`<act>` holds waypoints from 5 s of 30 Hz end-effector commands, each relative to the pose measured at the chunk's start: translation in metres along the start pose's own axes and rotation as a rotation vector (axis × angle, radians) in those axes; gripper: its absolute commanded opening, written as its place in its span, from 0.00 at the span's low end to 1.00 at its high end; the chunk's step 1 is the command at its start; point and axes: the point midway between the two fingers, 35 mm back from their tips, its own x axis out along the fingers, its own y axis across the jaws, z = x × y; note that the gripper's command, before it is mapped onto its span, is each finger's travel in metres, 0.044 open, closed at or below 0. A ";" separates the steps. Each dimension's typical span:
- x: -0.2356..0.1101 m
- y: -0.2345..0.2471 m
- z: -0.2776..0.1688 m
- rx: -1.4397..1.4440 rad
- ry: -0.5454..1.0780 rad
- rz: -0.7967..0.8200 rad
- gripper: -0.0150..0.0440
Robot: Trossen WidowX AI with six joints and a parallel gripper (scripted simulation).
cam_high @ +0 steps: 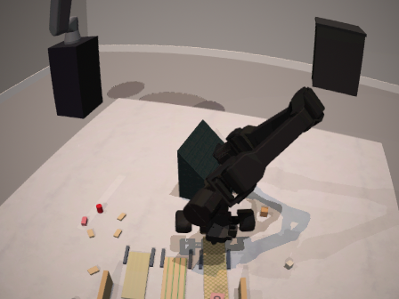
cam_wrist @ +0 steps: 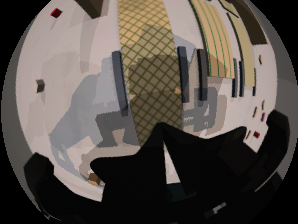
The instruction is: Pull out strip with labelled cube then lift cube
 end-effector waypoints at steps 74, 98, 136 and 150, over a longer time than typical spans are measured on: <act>0.002 0.004 -0.105 0.011 0.020 0.007 0.25; -0.042 0.001 -0.059 0.197 0.020 0.003 0.70; -0.056 0.001 0.073 0.191 0.013 0.003 1.00; -0.057 0.003 0.104 0.190 0.012 0.003 0.82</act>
